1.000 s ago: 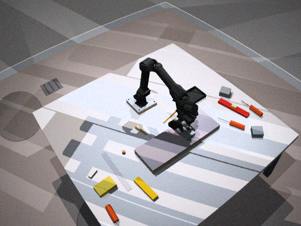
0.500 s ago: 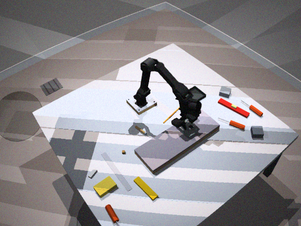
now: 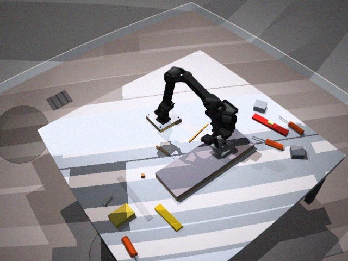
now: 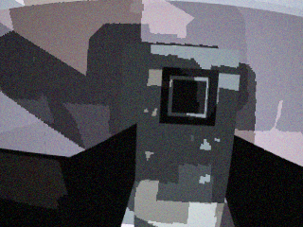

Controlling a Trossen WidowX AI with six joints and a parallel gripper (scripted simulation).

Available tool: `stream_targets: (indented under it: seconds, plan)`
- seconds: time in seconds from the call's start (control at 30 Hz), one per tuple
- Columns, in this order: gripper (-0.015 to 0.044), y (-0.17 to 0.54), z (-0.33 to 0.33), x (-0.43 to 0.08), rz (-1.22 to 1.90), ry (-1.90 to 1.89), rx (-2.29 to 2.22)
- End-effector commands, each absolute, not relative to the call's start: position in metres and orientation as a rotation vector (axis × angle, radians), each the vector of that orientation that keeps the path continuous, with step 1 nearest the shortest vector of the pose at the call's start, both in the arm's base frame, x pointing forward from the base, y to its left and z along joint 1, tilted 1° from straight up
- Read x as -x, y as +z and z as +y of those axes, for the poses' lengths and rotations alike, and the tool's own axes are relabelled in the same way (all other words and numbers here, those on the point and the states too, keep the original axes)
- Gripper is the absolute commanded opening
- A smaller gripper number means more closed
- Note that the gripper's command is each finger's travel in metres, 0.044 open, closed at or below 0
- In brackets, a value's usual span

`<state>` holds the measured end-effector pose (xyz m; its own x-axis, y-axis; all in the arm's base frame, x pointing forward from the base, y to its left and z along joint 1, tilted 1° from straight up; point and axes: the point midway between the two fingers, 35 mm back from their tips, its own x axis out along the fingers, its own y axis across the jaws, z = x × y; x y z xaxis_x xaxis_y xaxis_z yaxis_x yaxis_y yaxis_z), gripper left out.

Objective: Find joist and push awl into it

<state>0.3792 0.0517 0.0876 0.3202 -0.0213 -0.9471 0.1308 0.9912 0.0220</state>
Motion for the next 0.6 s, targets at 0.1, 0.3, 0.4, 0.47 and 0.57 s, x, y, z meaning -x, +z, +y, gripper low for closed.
stream_targets:
  seconds: [0.1, 0.3, 0.4, 0.47, 0.57]
  plan:
    - [0.0000, 0.087, 0.063, -0.381, 1.243, -0.099, -0.101]
    - [0.0000, 0.088, 0.073, -0.382, 1.243, -0.099, -0.102]
    - [0.0000, 0.088, 0.077, -0.383, 1.243, -0.098, -0.102]
    - [0.0000, 0.088, 0.080, -0.383, 1.243, -0.098, -0.102]
    - [0.0000, 0.088, 0.085, -0.384, 1.243, -0.098, -0.103]
